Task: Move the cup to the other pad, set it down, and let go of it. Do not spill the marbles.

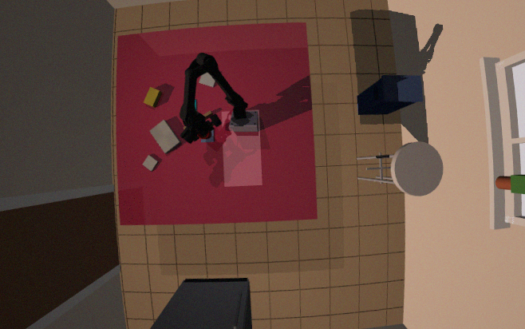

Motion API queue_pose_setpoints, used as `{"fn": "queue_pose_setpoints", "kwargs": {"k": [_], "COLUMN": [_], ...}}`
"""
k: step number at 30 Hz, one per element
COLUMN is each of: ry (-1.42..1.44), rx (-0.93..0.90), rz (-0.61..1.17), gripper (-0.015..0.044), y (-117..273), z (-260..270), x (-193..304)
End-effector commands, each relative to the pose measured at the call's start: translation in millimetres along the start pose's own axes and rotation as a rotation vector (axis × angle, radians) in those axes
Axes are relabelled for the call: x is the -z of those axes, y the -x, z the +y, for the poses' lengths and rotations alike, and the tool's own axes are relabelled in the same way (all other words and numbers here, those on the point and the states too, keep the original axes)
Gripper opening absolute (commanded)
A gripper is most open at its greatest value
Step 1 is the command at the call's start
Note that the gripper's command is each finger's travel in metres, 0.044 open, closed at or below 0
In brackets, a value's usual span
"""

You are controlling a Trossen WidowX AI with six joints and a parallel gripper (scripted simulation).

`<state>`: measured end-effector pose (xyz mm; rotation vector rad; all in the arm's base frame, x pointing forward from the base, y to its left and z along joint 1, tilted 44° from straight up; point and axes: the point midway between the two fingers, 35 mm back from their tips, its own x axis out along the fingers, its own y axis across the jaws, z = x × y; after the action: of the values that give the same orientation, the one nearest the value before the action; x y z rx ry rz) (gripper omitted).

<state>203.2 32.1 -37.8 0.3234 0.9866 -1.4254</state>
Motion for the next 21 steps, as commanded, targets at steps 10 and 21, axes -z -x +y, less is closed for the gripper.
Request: {"fn": "queue_pose_setpoints", "kwargs": {"k": [10,21], "ry": [-0.002,-0.005], "rx": [-0.004,-0.004], "rz": [0.002,0.002], "gripper": [0.0,0.0], "y": [0,-1], "z": [1,1], "x": [-22,-47]}}
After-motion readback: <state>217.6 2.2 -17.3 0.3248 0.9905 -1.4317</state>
